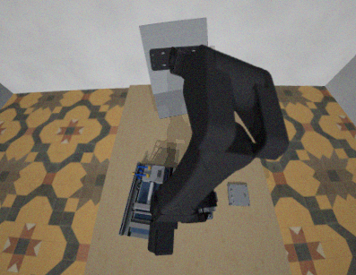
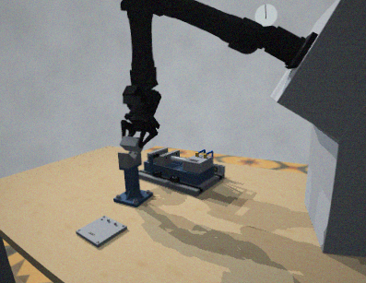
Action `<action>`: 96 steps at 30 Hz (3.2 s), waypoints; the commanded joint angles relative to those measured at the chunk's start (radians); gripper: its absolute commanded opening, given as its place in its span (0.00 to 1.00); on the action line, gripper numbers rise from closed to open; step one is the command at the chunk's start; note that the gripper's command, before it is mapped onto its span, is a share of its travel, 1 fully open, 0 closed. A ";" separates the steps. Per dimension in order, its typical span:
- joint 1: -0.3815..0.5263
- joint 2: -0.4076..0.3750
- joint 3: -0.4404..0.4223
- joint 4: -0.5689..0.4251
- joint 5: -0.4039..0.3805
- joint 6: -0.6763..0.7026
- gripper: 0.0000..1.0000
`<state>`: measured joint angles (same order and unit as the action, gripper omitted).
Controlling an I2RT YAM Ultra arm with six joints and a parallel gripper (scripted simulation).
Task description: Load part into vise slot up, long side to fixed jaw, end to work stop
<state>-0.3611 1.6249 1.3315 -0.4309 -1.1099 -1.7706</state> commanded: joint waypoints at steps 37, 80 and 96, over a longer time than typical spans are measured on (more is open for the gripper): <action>-0.018 -0.030 -0.024 -0.020 -0.044 -0.011 0.00; 0.033 -0.100 -0.078 0.068 0.131 0.079 0.00; 0.087 -0.180 -0.127 0.098 0.325 0.147 0.00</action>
<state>-0.2886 1.4853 1.2316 -0.3435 -0.8185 -1.6516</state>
